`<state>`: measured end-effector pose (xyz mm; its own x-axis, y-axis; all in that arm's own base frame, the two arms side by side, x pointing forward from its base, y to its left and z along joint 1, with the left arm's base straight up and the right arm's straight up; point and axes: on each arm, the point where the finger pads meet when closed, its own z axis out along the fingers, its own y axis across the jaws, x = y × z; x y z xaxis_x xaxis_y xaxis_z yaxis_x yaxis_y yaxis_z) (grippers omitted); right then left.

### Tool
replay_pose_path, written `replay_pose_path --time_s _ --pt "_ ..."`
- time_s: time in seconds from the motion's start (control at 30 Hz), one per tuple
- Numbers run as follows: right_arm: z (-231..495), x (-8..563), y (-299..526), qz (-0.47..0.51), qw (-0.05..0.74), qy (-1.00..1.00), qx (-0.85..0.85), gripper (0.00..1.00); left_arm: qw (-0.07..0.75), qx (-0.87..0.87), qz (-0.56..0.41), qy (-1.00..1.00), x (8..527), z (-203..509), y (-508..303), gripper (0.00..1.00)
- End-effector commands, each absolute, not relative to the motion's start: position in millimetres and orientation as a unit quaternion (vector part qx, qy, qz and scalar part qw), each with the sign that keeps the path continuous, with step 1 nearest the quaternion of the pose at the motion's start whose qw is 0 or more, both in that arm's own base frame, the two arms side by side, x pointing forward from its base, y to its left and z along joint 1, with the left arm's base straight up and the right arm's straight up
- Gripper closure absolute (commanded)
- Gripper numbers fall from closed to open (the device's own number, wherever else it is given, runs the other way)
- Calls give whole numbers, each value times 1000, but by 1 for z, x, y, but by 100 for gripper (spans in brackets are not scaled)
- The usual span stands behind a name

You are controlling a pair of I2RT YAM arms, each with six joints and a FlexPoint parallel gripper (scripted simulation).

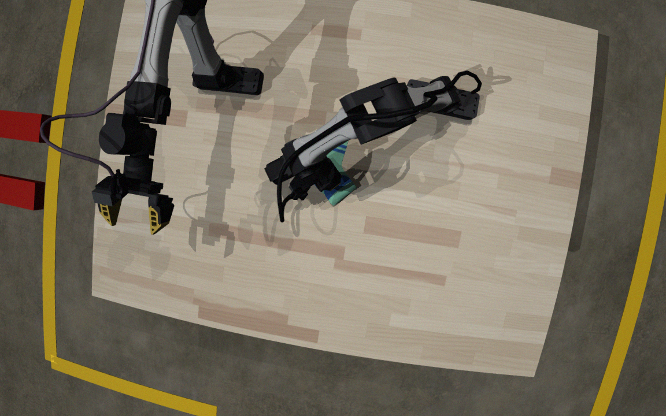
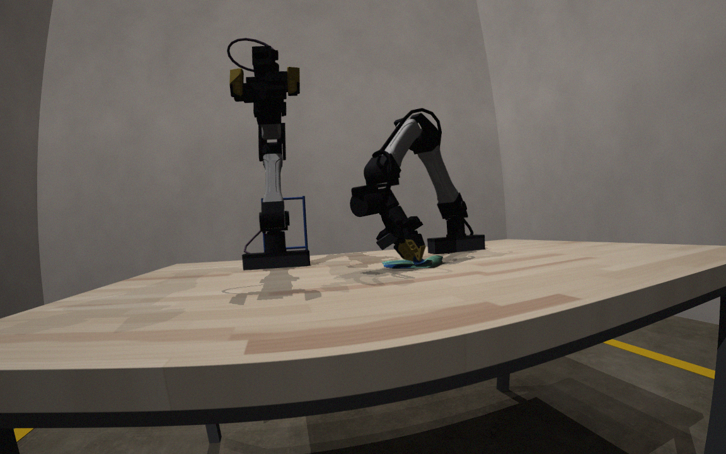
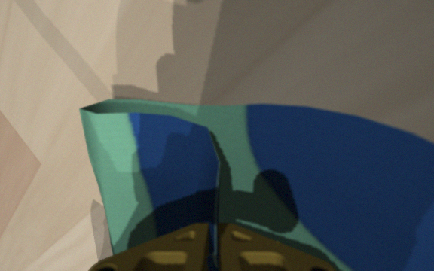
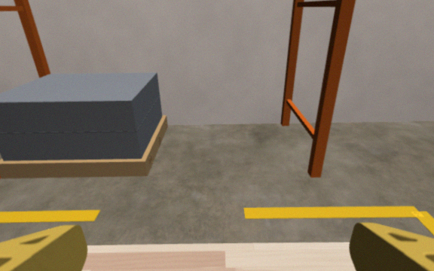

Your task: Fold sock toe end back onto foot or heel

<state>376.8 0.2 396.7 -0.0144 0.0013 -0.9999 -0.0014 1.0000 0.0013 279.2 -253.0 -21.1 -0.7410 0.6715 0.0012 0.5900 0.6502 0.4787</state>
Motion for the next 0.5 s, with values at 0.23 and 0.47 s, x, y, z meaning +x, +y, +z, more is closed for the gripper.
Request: replay_pose_path --time_s 0.23,0.47 --pt "402 375 0 0 707 707 0 0 95 342 229 906 282 -12 -251 61" --pt "402 375 0 0 707 707 0 0 102 341 219 909 278 8 -261 61"
